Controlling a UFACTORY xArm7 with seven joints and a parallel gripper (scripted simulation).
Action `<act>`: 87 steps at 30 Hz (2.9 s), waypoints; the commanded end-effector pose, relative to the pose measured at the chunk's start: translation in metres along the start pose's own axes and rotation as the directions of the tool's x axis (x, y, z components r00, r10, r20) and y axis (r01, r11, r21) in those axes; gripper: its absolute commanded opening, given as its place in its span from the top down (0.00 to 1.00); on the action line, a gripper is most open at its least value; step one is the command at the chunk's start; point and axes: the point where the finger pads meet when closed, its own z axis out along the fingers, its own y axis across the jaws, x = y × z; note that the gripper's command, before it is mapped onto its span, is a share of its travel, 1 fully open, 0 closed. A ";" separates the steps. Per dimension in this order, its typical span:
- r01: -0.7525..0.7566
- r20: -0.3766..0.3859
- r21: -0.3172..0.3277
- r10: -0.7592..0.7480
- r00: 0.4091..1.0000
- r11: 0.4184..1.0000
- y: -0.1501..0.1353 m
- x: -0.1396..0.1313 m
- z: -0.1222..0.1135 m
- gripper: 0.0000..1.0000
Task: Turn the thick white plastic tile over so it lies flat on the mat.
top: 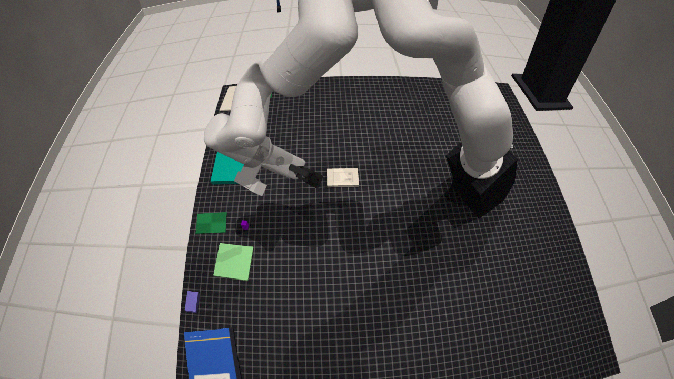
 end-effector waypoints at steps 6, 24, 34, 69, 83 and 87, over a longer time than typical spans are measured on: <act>-0.272 -0.036 -0.076 0.270 0.962 0.959 -0.020 0.006 -0.018 0.00; -0.639 -0.163 -0.107 0.620 0.767 0.762 -0.053 0.013 -0.040 0.00; -0.627 -0.224 0.103 0.633 0.741 0.772 -0.057 0.042 -0.010 0.00; -0.539 -0.549 0.338 0.627 0.552 0.771 0.042 0.035 0.095 0.00; -0.642 -0.602 0.269 0.646 0.470 0.718 0.078 -0.018 0.144 0.00; -0.681 -0.607 0.237 0.653 0.453 0.693 0.085 -0.040 0.161 0.00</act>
